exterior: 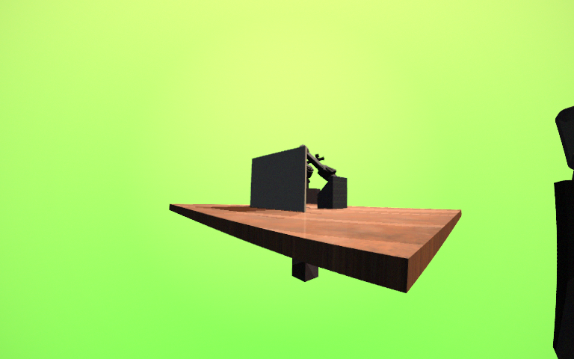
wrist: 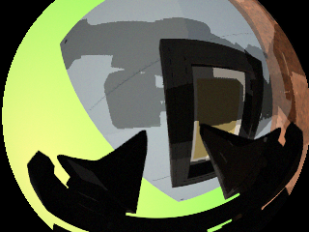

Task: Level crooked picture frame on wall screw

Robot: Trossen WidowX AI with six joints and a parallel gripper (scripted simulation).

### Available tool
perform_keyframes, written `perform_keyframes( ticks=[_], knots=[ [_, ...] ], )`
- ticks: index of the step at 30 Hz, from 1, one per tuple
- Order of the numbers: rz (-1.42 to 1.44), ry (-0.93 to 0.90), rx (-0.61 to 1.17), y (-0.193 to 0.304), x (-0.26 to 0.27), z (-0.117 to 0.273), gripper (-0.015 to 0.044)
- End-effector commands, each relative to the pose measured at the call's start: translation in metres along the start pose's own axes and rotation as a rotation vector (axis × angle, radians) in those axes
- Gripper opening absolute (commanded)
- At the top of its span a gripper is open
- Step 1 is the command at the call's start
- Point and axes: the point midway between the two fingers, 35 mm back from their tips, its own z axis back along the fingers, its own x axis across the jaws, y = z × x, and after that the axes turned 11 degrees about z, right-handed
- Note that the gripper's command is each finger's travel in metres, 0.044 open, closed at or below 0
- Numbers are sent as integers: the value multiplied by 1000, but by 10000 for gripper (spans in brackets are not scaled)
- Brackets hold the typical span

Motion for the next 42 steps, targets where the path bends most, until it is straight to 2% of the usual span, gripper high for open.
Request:
perform_keyframes(
  ticks=[1,37,42],
  knots=[
    [-4,11,1,1,-3,-2,260],
    [-4,11,1,1,-4,-2,260],
    [-4,11,1,1,-4,-2,129]
  ],
)
